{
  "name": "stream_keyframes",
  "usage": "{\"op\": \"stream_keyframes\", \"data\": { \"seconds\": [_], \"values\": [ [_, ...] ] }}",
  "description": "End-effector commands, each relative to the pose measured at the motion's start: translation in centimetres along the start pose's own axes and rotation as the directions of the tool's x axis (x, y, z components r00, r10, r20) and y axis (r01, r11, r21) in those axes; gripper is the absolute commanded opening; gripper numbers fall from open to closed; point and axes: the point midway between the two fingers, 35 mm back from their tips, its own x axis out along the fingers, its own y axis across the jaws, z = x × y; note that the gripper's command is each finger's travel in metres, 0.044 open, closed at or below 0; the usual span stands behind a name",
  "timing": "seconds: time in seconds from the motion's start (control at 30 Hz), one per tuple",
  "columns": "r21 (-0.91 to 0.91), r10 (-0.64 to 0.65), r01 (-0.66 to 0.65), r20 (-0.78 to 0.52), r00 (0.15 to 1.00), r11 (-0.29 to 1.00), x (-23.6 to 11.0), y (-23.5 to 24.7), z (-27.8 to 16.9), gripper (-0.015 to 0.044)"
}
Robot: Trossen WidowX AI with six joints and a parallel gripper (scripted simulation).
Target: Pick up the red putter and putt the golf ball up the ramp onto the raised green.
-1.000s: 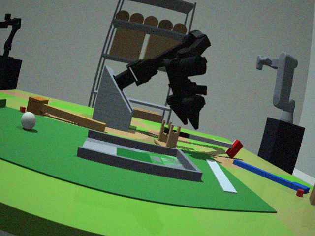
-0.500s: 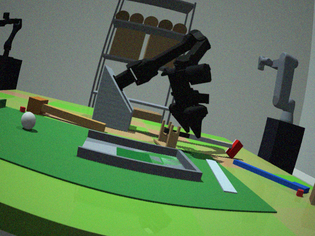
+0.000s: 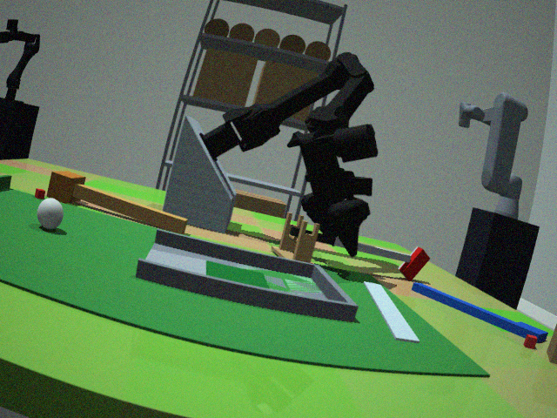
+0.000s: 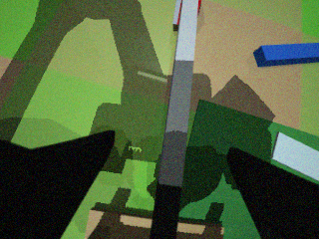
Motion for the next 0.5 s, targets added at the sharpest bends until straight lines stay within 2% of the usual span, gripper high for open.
{"op": "stream_keyframes", "data": {
  "seconds": [0.0,0.33,0.47],
  "values": [
    [0.010,0.002,-0.002,-0.004,1.000,1.000,0.8,0.0,-0.2,0.0440],
    [0.010,0.002,-0.001,-0.002,1.000,1.000,1.8,0.1,-0.2,0.0440],
    [0.001,0.002,-0.002,0.002,1.000,1.000,1.5,0.1,0.0,0.0335]
  ]
}}
